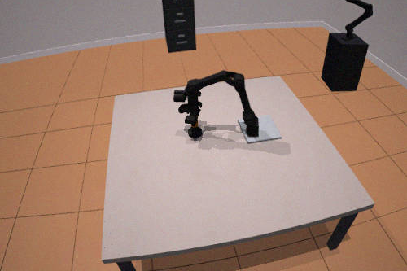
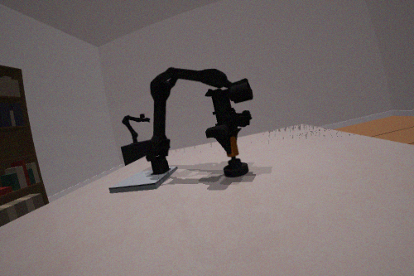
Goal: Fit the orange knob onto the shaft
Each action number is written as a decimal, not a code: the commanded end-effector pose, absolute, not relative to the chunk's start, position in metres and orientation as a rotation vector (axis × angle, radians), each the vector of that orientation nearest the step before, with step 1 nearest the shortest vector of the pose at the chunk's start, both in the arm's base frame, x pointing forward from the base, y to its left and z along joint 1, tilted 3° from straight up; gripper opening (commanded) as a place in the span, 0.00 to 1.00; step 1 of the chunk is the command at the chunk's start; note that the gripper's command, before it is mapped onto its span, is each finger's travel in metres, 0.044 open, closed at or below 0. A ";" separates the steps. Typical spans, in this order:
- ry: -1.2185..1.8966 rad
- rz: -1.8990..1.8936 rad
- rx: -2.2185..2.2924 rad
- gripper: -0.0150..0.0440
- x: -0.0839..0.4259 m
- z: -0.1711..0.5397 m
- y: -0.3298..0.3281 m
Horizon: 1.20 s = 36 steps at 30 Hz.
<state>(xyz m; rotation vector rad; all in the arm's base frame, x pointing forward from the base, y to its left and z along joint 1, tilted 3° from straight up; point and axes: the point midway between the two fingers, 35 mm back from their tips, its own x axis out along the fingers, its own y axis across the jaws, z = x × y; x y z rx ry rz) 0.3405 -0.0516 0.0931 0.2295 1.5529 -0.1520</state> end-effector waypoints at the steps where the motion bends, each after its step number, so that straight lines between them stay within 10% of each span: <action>1: 1.547 -0.213 0.283 0.25 0.340 0.095 -0.052; 36: 1.537 -0.305 0.377 0.25 0.340 0.091 -0.052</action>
